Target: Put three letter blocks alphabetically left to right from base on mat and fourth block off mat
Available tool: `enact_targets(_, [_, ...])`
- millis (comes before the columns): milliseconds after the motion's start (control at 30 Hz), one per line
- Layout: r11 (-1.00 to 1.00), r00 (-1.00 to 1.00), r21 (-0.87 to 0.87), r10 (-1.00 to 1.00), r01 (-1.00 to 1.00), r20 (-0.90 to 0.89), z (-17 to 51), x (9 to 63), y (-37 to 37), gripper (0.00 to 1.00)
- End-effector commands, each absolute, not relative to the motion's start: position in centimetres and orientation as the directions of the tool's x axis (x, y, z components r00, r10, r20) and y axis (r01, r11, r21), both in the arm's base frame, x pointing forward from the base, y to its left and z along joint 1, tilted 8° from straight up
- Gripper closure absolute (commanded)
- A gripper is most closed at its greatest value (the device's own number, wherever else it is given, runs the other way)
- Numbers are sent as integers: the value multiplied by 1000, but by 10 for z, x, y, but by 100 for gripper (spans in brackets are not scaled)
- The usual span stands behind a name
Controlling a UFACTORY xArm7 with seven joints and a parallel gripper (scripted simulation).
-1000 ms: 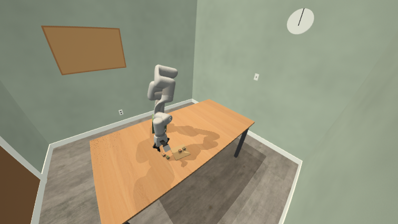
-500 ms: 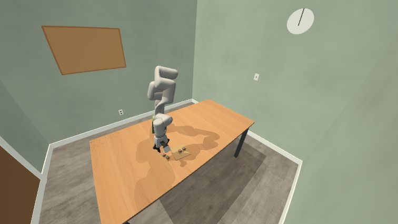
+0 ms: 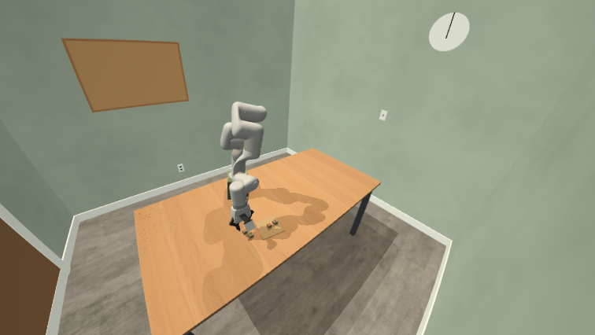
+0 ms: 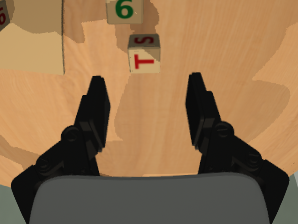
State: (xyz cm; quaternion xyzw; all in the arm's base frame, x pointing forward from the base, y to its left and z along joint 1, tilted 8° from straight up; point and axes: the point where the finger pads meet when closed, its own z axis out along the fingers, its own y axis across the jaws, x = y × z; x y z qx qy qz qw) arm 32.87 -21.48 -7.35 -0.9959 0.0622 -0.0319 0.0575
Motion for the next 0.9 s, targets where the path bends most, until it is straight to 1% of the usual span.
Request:
enact_targets(0, [-986,990,-117,-128,-121,59,-78,330,-215,37])
enact_targets(867, [-986,990,-117,-128,-121,59,-93,331,-214,37])
